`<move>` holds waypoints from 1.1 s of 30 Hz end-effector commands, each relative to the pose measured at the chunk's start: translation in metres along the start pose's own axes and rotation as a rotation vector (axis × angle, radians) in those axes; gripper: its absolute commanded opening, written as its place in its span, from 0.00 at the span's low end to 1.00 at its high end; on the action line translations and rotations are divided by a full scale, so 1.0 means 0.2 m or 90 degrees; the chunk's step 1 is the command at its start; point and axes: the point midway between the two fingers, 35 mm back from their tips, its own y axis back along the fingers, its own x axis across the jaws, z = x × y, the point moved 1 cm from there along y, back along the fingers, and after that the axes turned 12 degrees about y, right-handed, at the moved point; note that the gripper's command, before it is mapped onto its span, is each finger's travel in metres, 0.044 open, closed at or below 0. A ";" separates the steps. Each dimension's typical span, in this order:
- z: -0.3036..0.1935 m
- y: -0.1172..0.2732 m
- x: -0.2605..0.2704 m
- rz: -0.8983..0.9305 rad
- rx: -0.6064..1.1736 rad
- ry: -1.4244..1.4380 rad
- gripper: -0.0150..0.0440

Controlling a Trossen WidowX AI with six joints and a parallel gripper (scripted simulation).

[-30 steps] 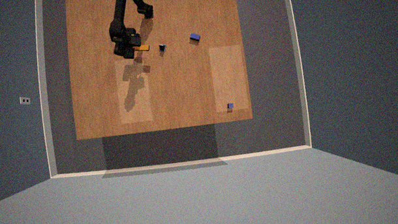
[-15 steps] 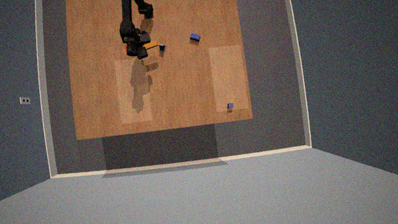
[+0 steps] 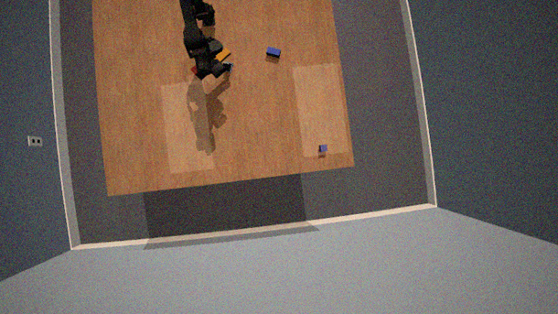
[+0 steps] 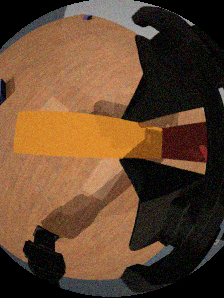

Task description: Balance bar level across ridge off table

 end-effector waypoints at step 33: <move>0.41 -0.06 -0.08 -0.003 0.001 0.375 0.25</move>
